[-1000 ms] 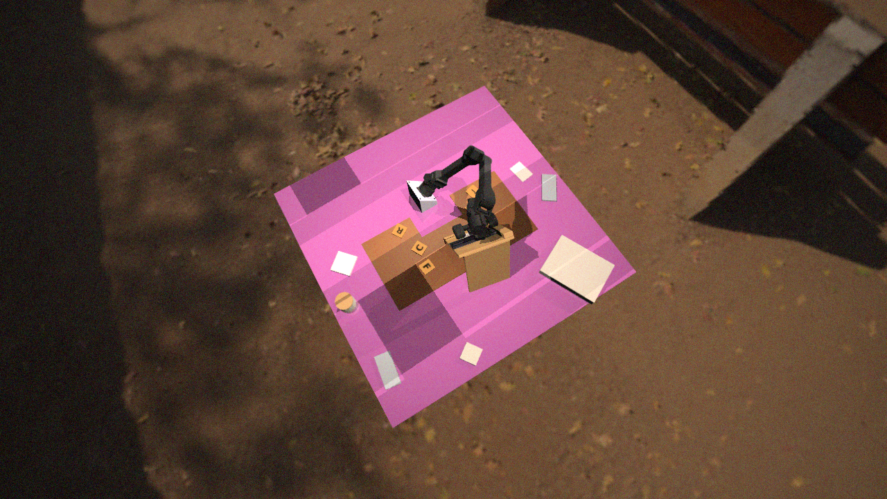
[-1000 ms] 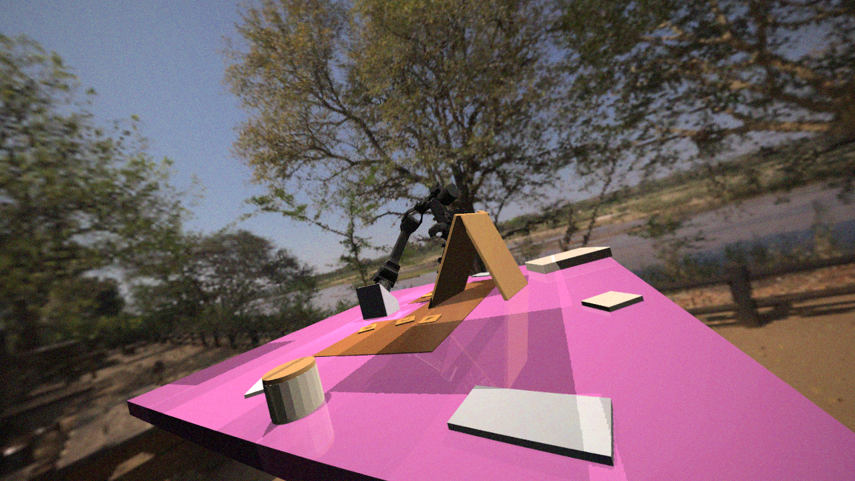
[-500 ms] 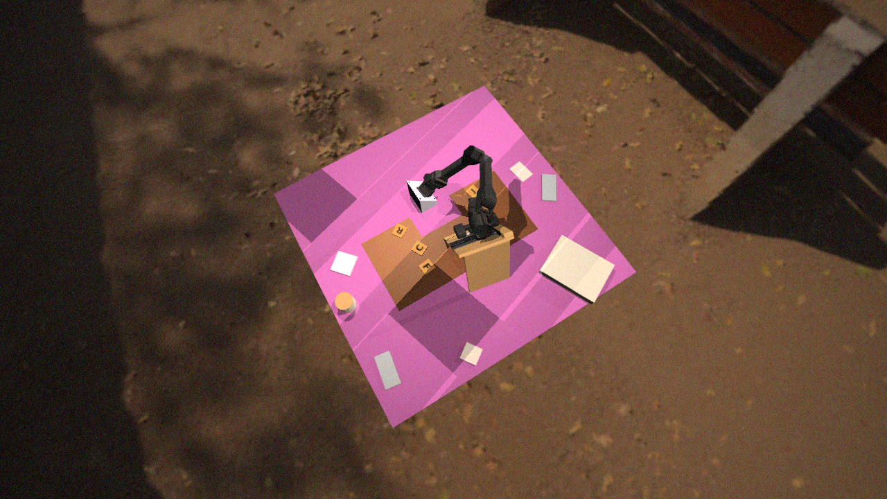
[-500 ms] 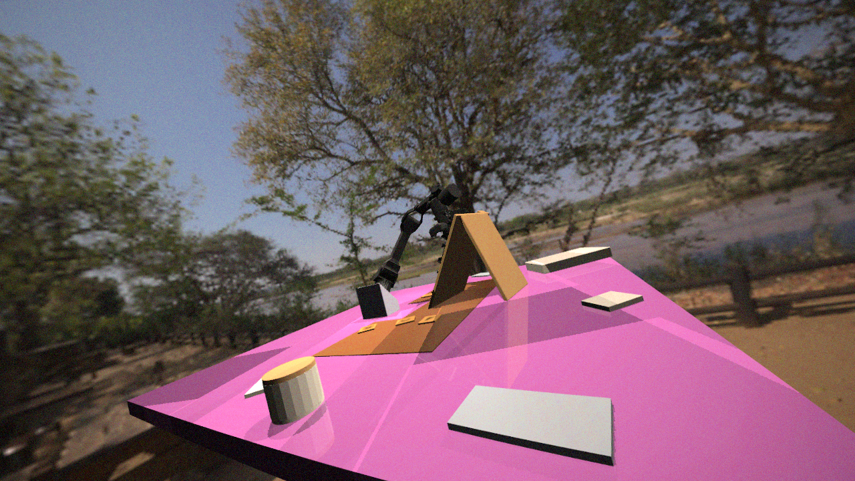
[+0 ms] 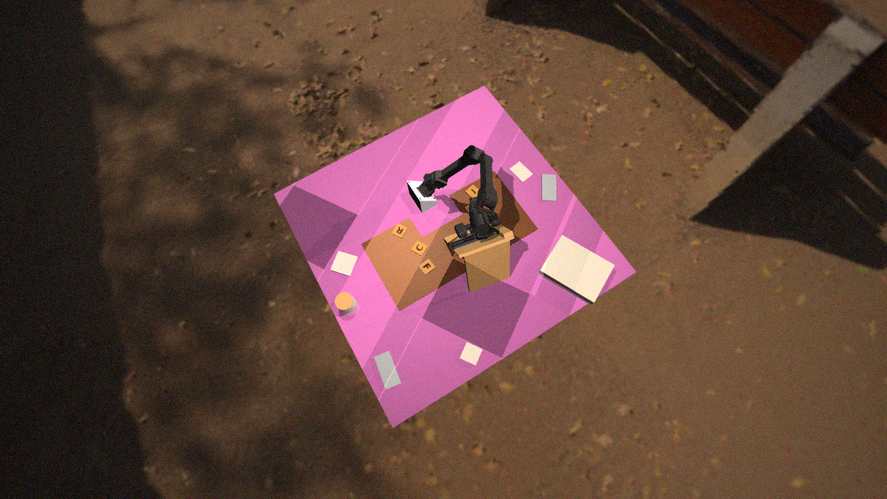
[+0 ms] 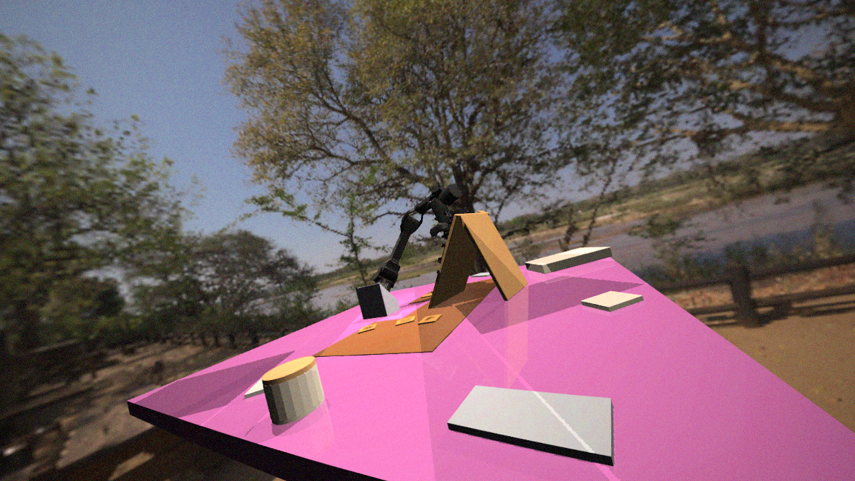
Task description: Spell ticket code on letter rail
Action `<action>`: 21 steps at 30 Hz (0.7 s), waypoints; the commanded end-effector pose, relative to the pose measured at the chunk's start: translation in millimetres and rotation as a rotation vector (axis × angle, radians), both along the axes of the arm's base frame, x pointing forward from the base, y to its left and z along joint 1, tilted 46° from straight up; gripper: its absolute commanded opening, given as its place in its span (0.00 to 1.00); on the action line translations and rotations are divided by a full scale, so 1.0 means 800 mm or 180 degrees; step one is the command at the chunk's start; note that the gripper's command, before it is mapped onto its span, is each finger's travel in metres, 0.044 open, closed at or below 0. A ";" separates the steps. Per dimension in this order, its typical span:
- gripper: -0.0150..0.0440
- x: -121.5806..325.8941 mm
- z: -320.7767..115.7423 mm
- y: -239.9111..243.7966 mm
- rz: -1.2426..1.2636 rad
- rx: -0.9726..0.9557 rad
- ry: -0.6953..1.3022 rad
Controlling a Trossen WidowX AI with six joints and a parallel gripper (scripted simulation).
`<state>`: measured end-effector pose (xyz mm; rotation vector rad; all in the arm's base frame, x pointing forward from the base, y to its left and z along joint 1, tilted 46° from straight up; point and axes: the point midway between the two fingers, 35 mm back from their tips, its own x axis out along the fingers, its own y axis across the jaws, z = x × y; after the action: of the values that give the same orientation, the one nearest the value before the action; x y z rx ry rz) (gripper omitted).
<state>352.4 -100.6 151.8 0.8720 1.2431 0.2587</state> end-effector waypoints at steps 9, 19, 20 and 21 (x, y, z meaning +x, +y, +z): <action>0.25 0.001 0.003 0.004 -0.0001 0.0013 -0.0003; 0.25 -0.015 0.010 -0.003 -0.0001 0.0013 0.0001; 0.25 -0.017 0.011 -0.004 -0.0001 0.0013 0.0002; 0.25 -0.019 0.013 -0.004 -0.0001 0.0013 0.0002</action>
<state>341.3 -103.4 157.9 0.8784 1.2476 0.2586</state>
